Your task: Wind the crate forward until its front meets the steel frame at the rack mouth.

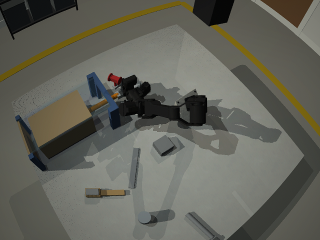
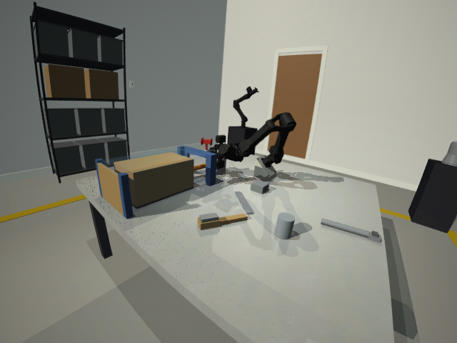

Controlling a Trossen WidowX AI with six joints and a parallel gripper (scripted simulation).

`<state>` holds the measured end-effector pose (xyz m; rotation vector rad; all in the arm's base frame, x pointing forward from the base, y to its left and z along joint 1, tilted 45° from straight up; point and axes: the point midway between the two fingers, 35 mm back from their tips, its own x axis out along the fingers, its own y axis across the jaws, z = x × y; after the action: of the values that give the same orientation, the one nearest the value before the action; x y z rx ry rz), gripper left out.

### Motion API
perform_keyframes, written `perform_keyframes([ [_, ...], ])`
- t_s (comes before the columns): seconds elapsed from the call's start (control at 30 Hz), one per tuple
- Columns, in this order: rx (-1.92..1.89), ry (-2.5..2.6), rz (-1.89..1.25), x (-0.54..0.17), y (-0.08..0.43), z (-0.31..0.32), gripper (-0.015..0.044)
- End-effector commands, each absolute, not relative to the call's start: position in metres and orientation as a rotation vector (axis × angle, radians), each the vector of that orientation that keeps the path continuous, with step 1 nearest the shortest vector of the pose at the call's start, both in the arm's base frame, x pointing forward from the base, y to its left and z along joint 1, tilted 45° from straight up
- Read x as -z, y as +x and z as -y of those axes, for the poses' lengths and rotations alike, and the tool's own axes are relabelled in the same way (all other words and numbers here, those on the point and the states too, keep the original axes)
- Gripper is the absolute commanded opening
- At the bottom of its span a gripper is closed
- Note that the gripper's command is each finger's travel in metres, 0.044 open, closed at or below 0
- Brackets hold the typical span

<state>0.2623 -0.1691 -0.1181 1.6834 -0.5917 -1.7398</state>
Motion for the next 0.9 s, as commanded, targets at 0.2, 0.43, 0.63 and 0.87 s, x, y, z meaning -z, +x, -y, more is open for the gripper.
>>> perform_keyframes([
  [0.2, 1.734, 1.679, 0.61, 0.114, 0.262, 0.165, 0.0],
  [0.43, 1.731, 1.682, 0.609, 0.114, 0.261, 0.161, 0.0],
  [0.63, 1.726, 1.686, 0.606, 0.116, 0.261, 0.157, 0.0],
  [0.87, 1.722, 1.69, 0.604, 0.119, 0.259, 0.155, 0.0],
])
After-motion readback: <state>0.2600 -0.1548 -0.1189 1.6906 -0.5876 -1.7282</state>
